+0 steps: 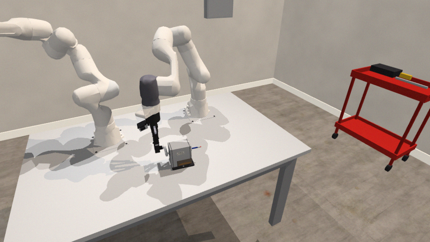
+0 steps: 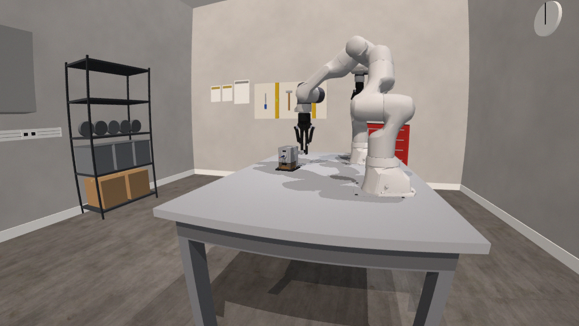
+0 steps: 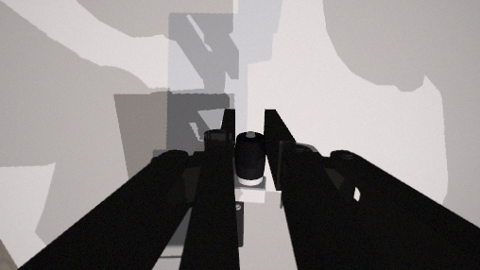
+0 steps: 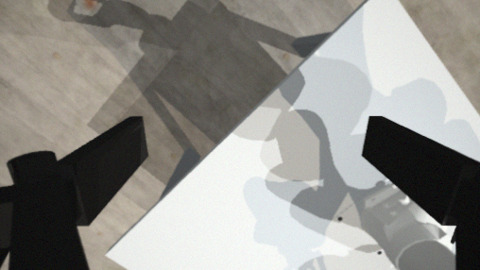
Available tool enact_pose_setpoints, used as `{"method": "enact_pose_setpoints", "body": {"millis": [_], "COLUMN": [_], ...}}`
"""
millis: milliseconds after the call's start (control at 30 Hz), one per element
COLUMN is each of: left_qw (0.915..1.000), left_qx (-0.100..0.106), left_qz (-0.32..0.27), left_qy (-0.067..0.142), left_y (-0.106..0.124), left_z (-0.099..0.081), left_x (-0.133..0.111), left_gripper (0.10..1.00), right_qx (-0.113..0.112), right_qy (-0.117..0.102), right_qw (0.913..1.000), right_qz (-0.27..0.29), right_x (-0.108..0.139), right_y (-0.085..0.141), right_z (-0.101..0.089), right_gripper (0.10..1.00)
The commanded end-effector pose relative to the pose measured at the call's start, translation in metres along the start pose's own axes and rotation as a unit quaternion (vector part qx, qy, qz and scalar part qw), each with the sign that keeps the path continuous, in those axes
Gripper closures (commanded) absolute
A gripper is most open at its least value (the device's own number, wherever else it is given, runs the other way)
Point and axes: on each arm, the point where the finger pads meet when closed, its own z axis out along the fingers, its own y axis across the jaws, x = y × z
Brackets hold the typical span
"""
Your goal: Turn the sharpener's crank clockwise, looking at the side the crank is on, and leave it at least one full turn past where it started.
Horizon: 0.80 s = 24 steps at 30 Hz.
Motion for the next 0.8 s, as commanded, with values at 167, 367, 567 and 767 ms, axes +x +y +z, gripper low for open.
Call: {"method": "enact_pose_setpoints", "body": {"millis": [167,367,567,767], "left_qw": [1.0,1.0,1.0,1.0], "left_qx": [0.002,0.002,0.002,0.002], "left_qz": [-0.003,-0.003,-0.003,-0.003], "left_qy": [0.001,0.001,0.001,0.001], "left_y": [-0.005,-0.009,-0.013,-0.017], "left_z": [-0.013,-0.02,-0.026,-0.03], "left_x": [0.0,0.0,0.0,0.0], "left_gripper": [0.999,0.999,0.999,0.999], "right_qx": [-0.001,-0.001,-0.001,-0.001], "right_qy": [0.001,0.001,0.001,0.001], "right_qw": [1.0,1.0,1.0,1.0], "right_qz": [-0.003,-0.003,-0.003,-0.003], "right_x": [0.0,0.0,0.0,0.0], "right_y": [0.001,0.001,0.001,0.001], "right_z": [0.0,0.0,0.0,0.0], "right_gripper": [0.098,0.098,0.098,0.098]}}
